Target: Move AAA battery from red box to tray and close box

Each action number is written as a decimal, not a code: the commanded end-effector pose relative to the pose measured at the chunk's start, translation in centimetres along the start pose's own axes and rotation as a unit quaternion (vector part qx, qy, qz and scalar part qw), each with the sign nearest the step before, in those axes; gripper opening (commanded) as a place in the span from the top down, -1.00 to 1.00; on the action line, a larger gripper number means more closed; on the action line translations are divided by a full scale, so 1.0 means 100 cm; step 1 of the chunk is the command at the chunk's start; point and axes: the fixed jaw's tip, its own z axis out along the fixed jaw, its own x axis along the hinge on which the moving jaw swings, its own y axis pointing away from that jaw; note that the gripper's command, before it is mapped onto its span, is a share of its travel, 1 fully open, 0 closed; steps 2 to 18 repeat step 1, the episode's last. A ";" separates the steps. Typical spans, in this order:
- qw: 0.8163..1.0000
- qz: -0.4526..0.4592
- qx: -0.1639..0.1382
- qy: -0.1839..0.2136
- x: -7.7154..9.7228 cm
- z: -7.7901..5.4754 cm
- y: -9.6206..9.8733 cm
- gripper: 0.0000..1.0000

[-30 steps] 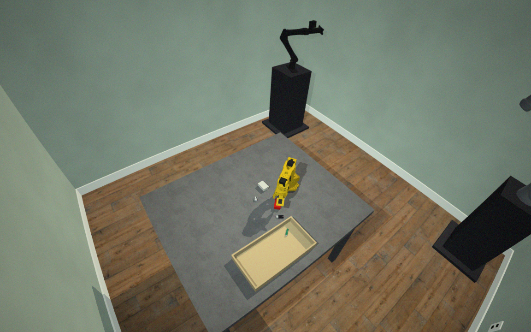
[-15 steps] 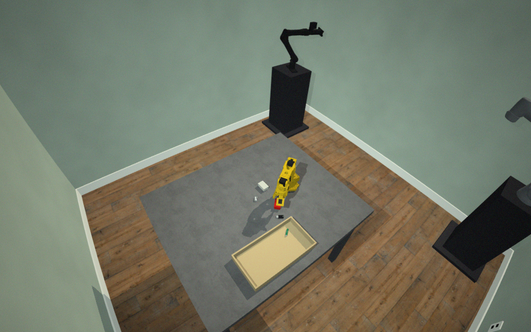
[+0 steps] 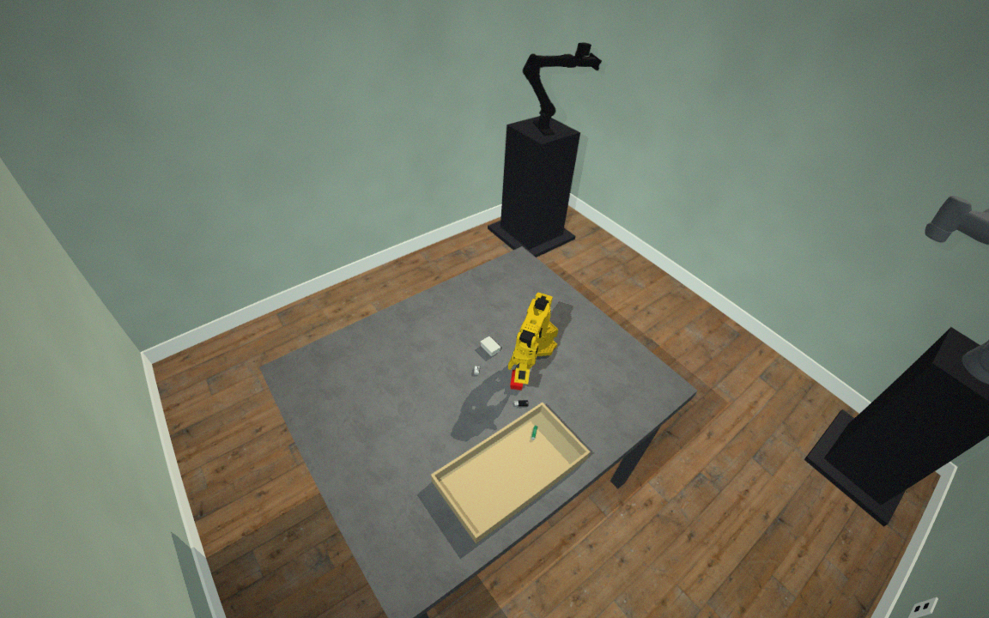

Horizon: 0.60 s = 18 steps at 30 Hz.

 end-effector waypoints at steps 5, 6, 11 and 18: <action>1.000 0.001 0.005 -0.023 -0.003 -0.005 0.000 0.42; 1.000 0.001 0.005 -0.023 -0.003 -0.005 0.000 0.42; 1.000 0.001 0.005 -0.023 -0.003 -0.005 0.000 0.42; 1.000 0.001 0.005 -0.023 -0.003 -0.005 0.000 0.42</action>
